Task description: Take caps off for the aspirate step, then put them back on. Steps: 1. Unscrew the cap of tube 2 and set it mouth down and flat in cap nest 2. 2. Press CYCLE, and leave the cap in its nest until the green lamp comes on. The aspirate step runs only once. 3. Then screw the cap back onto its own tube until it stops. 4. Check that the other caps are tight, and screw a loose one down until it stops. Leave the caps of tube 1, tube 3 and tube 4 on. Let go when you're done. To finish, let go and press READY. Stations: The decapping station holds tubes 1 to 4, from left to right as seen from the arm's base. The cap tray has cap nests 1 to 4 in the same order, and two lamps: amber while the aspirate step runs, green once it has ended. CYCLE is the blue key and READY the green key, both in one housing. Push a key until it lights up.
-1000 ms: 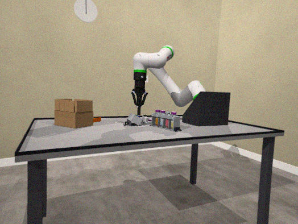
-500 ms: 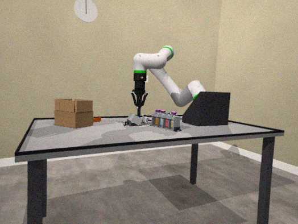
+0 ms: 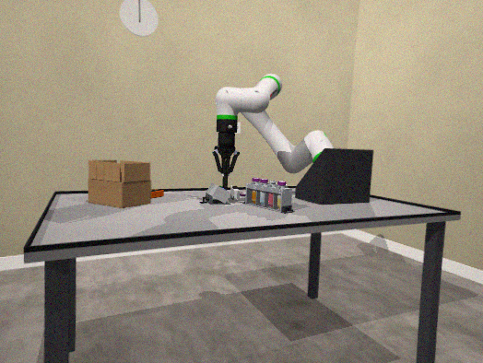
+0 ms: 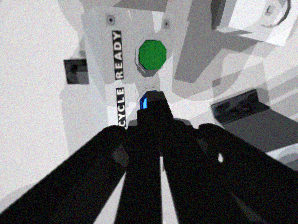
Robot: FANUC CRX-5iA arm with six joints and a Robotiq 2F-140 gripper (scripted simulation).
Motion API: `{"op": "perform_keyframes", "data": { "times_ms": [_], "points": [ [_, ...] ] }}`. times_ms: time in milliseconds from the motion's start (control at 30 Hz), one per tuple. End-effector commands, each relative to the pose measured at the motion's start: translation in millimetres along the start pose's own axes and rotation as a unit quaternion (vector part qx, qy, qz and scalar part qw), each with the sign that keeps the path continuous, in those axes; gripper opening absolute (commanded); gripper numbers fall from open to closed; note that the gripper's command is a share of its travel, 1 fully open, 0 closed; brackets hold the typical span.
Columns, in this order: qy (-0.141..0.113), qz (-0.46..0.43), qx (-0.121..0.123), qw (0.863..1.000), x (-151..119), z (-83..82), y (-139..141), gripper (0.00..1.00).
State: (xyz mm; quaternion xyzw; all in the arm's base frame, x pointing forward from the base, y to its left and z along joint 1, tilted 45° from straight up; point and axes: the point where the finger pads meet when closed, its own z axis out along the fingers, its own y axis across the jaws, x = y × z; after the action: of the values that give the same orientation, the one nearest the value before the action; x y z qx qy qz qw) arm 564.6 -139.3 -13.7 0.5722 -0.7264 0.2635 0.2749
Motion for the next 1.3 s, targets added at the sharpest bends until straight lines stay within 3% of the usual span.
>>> {"op": "perform_keyframes", "data": {
  "times_ms": [0,267,600,833,867,933,1067,1267],
  "points": [
    [0.000,0.000,0.001,1.000,0,0.0,-1,0.10],
    [0.000,0.000,0.001,1.000,0,-0.4,-1,0.10],
    [0.000,0.000,0.001,1.000,0,-30.4,0,0.10],
    [0.000,0.000,0.001,1.000,0,-30.5,0,0.10],
    [0.000,-0.042,0.001,0.999,7,-29.7,3,1.00],
    [0.000,-0.125,0.001,0.992,22,-27.7,11,1.00],
    [0.000,-0.194,0.001,0.981,36,-25.8,18,1.00],
    [0.001,-0.332,0.001,0.943,62,-22.5,31,1.00]
  ]
}}
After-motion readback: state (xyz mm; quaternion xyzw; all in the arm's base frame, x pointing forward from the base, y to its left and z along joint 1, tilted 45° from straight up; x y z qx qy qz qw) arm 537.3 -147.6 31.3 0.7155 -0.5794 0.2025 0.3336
